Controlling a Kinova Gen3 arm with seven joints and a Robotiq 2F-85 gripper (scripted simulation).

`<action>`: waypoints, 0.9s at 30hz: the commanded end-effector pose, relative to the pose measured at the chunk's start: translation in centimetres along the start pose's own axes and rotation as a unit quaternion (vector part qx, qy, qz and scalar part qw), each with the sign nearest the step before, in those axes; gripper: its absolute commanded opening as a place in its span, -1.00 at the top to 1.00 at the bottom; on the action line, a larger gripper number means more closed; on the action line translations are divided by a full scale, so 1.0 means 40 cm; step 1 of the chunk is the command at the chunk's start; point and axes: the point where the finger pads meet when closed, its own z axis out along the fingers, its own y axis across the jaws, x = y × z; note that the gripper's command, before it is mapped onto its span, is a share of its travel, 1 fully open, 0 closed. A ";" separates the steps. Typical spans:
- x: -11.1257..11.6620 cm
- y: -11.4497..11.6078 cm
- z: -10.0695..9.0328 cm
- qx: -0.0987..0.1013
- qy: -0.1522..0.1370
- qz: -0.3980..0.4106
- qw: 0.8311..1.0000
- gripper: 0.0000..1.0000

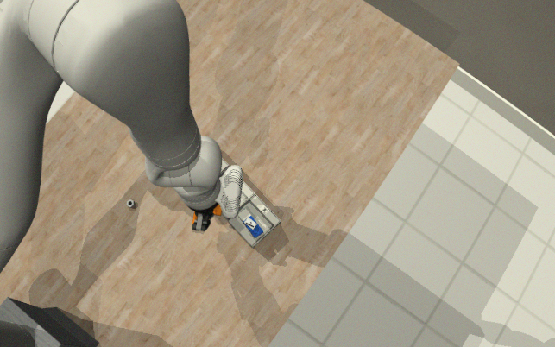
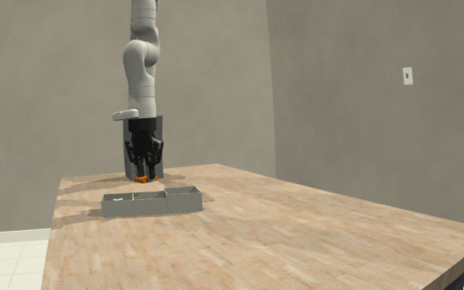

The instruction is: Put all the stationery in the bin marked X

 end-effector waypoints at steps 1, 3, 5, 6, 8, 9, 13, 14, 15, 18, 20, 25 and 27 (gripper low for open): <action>0.054 0.018 -0.002 0.000 0.001 0.056 0.998 0.30; 0.054 0.018 -0.002 0.000 0.001 0.056 0.998 0.30; 0.084 0.023 -0.002 0.000 0.001 0.106 0.994 0.30; 0.099 0.026 -0.002 0.000 0.001 0.131 0.991 0.30; 0.128 0.031 -0.002 0.000 0.001 0.180 0.984 0.30; 0.143 0.033 -0.002 0.000 0.001 0.205 0.979 0.30; 0.203 0.043 -0.002 0.000 0.001 0.301 0.953 0.30; 0.217 0.046 -0.002 0.000 0.001 0.325 0.946 0.30; 0.222 0.046 -0.002 0.000 0.001 0.349 0.937 0.30; 0.222 0.046 -0.002 0.000 0.001 0.418 0.908 0.30; 0.222 0.046 -0.002 0.000 0.001 0.418 0.908 0.30; 0.222 0.046 -0.003 0.001 0.001 0.528 0.849 0.30; 0.222 0.046 -0.003 0.001 0.001 0.570 0.822 0.30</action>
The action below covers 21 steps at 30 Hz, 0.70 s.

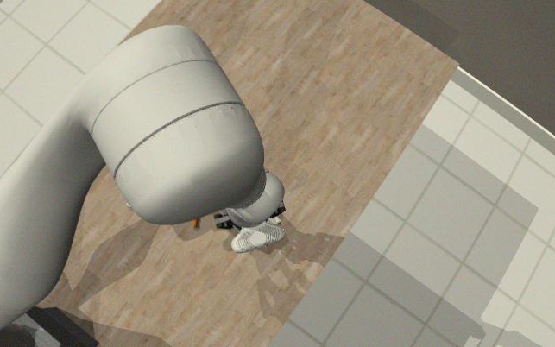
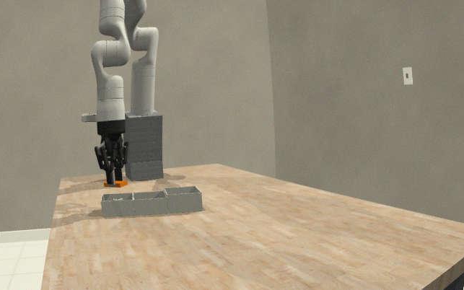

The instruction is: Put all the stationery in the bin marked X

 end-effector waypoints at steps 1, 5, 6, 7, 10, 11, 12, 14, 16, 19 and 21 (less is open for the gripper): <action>-0.002 -0.001 -0.001 0.002 0.002 0.049 0.999 0.30; -0.002 -0.001 -0.001 0.002 0.001 0.149 0.989 0.30; -0.002 -0.001 -0.001 0.002 0.001 0.174 0.985 0.30; -0.002 -0.001 -0.001 0.002 0.001 0.198 0.980 0.30; -0.002 -0.001 -0.001 0.002 0.001 0.223 0.975 0.30; -0.002 -0.001 -0.001 0.002 0.001 0.247 0.969 0.30; -0.002 -0.001 -0.001 0.002 0.001 0.271 0.963 0.30; -0.002 -0.001 -0.001 0.002 0.001 0.319 0.948 0.30; -0.002 -0.001 -0.001 0.002 0.001 0.366 0.931 0.30; -0.002 -0.001 -0.001 0.002 0.001 0.434 0.901 0.30; -0.002 -0.001 -0.001 0.002 0.001 0.479 0.878 0.30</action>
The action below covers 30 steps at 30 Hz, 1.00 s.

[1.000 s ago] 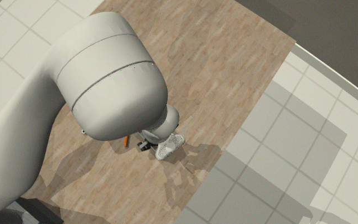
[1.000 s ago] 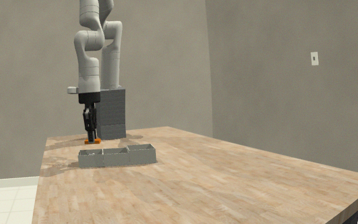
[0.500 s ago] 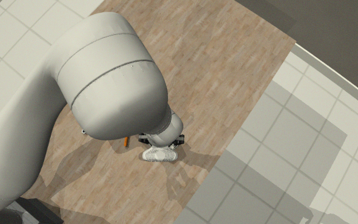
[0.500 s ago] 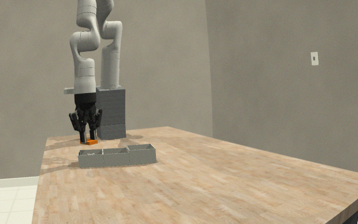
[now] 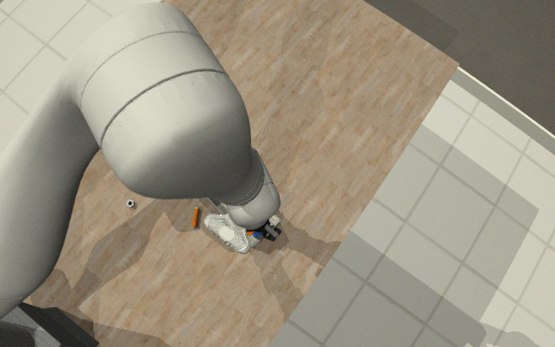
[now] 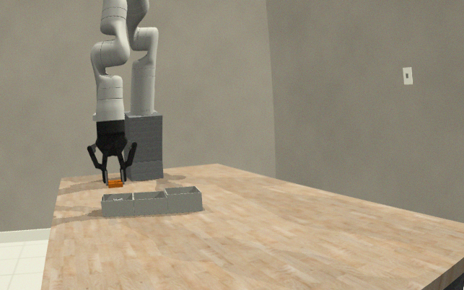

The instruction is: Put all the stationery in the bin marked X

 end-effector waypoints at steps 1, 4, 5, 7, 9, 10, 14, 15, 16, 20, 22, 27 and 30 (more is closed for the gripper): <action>-0.004 0.005 -0.001 0.002 0.000 0.048 0.999 0.30; -0.004 0.007 -0.001 0.002 0.000 0.061 0.998 0.30; -0.004 0.007 -0.001 0.002 0.000 0.061 0.998 0.30; -0.004 0.008 -0.001 0.002 0.000 0.061 0.998 0.30; -0.005 0.008 -0.001 0.002 0.000 0.061 0.998 0.30; -0.005 0.008 -0.001 0.002 0.000 0.061 0.998 0.30; -0.005 0.008 -0.001 0.002 0.000 0.061 0.998 0.30; -0.005 0.008 -0.001 0.002 0.000 0.061 0.998 0.30; -0.004 0.008 -0.001 0.002 0.000 0.061 0.998 0.30; -0.004 0.007 0.008 0.002 0.000 0.061 0.998 0.30; -0.004 0.007 0.014 0.002 0.000 0.061 0.998 0.30; -0.004 0.007 0.034 0.002 0.000 0.061 0.998 0.30; -0.004 0.007 0.049 0.002 0.000 0.061 0.998 0.30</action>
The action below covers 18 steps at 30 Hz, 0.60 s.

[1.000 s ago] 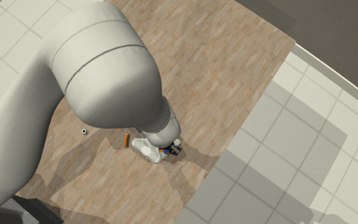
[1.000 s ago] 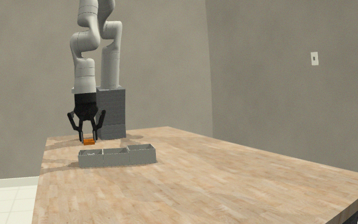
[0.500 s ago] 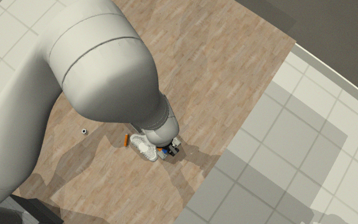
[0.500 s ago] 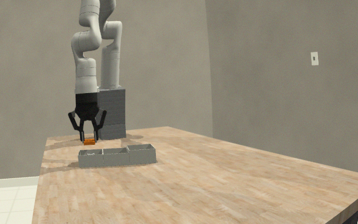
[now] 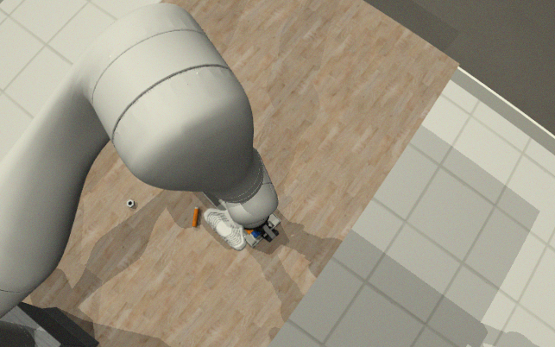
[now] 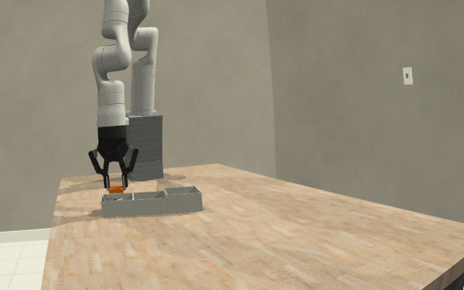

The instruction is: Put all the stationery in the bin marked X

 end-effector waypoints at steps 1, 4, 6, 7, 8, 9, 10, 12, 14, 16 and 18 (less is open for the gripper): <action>0.007 0.001 0.020 -0.001 0.003 0.000 1.000 0.30; 0.008 0.001 0.033 -0.001 0.003 0.000 1.000 0.30; 0.009 0.001 0.033 -0.001 0.003 0.000 1.000 0.30; 0.010 0.001 0.033 -0.001 0.003 0.000 1.000 0.30; 0.011 0.001 0.033 -0.001 0.003 0.000 1.000 0.30; 0.011 0.001 0.033 -0.001 0.003 0.000 1.000 0.30; 0.011 0.001 0.033 -0.001 0.003 0.000 1.000 0.30; 0.010 0.000 0.033 -0.001 0.003 0.000 1.000 0.30; 0.010 0.000 0.033 -0.001 0.003 0.000 1.000 0.30; 0.009 0.000 0.033 -0.001 0.003 0.000 1.000 0.30; 0.009 -0.001 0.033 -0.001 0.003 0.000 1.000 0.30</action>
